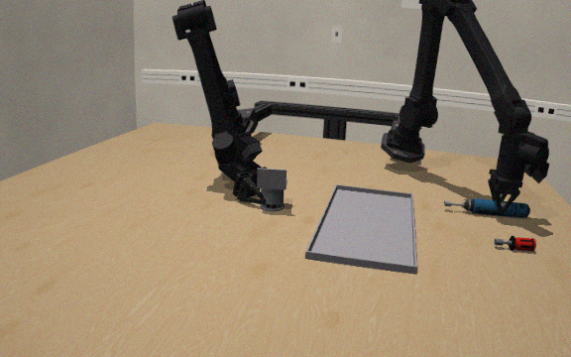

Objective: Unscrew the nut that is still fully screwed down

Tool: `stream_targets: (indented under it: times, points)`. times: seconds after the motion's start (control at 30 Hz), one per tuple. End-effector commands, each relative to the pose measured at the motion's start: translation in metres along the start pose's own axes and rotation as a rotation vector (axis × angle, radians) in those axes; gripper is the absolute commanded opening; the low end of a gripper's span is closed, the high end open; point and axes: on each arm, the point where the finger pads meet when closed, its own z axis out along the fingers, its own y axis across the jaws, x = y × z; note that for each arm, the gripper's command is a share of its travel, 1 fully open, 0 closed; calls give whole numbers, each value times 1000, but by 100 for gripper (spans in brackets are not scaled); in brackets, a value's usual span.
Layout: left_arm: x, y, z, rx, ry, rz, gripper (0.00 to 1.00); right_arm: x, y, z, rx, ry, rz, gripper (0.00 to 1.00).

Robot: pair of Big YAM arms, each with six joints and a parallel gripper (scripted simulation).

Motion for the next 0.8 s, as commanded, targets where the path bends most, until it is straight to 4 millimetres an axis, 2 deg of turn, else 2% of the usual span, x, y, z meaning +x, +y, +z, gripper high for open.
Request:
stream_targets:
  times: [0.0,0.43,0.47,0.53,0.63,0.77]
  points:
    - [4,-1,7,-11,8,0,42,-6,-3,3,6,-13,-6,59]
    - [4,-1,7,-11,8,0,42,-6,-3,3,6,-13,-6,59]
    - [4,-1,4,-18,13,-1,42,-6,-3,3,6,-13,-6,59]
    - [-4,-12,-17,23,-16,3,42,-6,-3,3,6,-13,-6,59]
    - [-10,-19,-27,37,-28,4,42,-6,-3,3,6,-13,-6,59]
    - [-12,-18,-34,37,-30,4,42,-6,-3,3,6,-13,-6,59]
